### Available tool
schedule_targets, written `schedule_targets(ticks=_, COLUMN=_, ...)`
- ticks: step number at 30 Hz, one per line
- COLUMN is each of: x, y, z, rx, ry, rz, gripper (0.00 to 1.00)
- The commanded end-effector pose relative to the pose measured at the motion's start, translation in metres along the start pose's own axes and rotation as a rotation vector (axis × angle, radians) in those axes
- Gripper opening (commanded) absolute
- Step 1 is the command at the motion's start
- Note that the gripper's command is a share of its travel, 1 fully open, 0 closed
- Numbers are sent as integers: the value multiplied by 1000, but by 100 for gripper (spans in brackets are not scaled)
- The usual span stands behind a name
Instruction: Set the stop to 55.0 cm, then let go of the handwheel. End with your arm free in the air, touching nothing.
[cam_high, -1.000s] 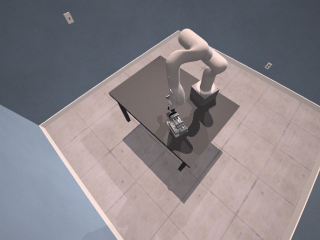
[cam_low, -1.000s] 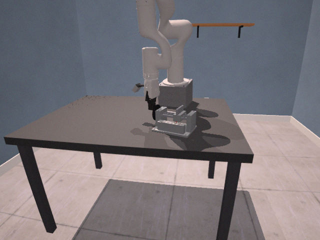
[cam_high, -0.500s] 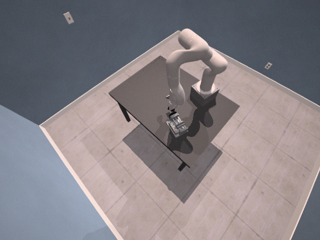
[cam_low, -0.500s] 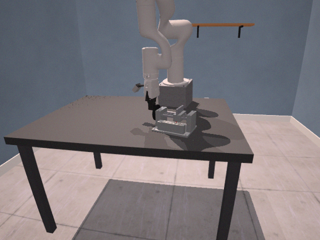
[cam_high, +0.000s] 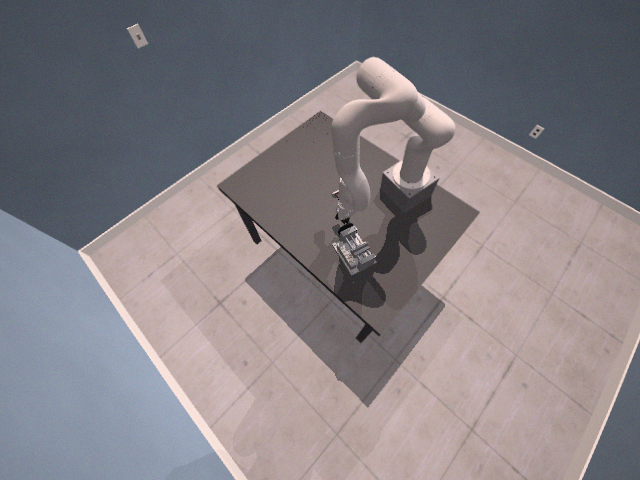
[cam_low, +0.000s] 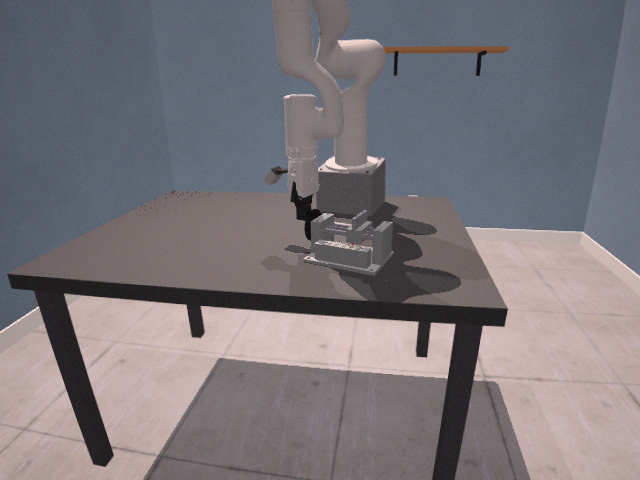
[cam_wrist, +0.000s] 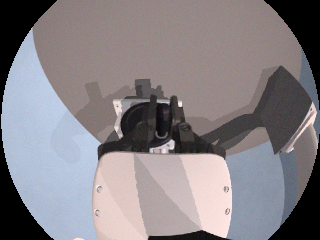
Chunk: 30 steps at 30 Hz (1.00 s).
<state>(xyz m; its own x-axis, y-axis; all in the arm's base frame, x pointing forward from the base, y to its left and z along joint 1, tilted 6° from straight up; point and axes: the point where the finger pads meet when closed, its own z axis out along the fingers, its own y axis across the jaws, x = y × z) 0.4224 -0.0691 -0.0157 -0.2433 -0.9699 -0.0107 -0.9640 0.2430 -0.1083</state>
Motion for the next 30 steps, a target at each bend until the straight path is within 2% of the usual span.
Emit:
schedule_targets(ticks=1, x=0, y=-1, z=0, rx=2, ry=0, rz=0, gripper=6)
schedule_targets(ticks=30, x=0, y=-7, z=-4, rx=2, ry=0, rz=0, gripper=6)
